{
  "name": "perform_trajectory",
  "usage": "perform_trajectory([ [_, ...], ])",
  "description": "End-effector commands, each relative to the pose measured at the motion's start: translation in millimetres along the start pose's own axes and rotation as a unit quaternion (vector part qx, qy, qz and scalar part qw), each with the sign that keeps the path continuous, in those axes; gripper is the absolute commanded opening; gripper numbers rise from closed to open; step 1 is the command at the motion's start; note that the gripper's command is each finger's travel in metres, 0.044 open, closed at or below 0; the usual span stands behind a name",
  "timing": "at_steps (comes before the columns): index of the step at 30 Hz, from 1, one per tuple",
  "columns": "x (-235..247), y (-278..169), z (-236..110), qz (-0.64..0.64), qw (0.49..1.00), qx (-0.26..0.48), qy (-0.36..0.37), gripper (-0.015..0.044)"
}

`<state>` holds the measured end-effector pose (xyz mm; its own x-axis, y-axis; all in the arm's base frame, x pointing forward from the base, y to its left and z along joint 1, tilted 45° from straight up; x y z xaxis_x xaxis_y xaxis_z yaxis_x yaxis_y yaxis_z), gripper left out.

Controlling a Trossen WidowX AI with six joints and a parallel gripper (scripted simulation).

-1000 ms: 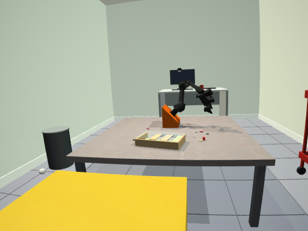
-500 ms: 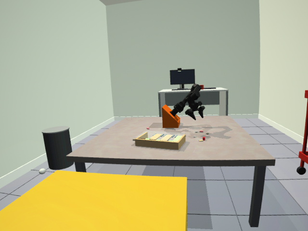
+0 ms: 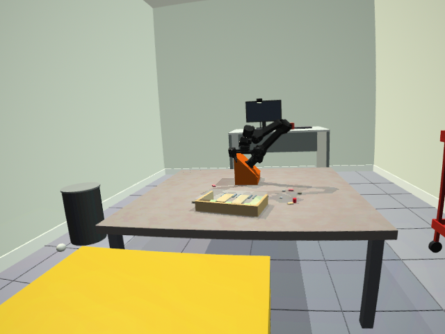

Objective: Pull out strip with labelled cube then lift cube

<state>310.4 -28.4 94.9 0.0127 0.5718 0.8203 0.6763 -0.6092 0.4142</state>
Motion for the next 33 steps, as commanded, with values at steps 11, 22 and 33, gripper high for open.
perform_trajectory([
  [11, -7, 9, 20, 0.039, 0.998, 0.041, -0.022, 0.0243],
  [22, 37, 7, 99, 0.085, 0.963, 0.242, -0.079, 0.0000],
  [33, 95, -31, 145, 0.097, 0.889, 0.423, -0.144, 0.0000],
])
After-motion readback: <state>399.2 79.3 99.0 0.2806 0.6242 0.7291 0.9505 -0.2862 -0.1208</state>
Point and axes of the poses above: the point midway between the two fingers, 35 mm back from their tips, its own z axis out along the fingers, its own x axis across the jaws, y = z × x, the point moved 3 cm from there along -z, back along the fingers, and after that the axes turned 14 degrees about z, right-handed, at the moved point
